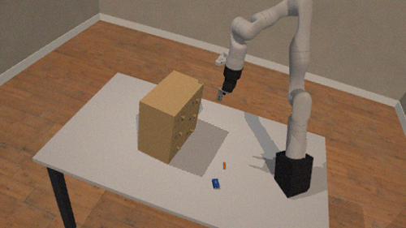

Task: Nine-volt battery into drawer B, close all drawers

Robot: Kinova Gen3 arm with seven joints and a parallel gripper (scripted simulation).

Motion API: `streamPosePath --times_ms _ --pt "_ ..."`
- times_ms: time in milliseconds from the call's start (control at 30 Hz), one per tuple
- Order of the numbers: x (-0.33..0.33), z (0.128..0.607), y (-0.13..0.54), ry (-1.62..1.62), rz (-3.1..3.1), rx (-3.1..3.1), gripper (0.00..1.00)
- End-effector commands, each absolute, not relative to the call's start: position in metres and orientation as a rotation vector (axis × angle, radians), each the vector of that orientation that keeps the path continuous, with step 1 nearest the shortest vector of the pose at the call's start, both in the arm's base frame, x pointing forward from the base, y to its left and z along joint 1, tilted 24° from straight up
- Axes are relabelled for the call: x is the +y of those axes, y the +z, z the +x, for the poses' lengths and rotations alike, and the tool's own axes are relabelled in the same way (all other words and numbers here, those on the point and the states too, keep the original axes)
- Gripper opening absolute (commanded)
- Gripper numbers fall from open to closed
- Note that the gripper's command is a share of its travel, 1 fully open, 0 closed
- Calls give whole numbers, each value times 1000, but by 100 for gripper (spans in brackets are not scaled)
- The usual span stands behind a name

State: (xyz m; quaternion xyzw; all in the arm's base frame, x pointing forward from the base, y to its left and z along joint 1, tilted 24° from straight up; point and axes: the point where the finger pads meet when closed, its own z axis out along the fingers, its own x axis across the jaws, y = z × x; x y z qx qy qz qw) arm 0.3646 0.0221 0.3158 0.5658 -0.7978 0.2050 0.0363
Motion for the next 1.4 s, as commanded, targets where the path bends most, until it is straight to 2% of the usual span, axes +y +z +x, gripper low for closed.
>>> streamPosePath --times_ms 0,867,1367 --pt "19 364 328 649 1732 -2476 100" --pt "16 369 324 695 1742 -2480 100" --pt "7 381 313 845 1777 -2486 100"
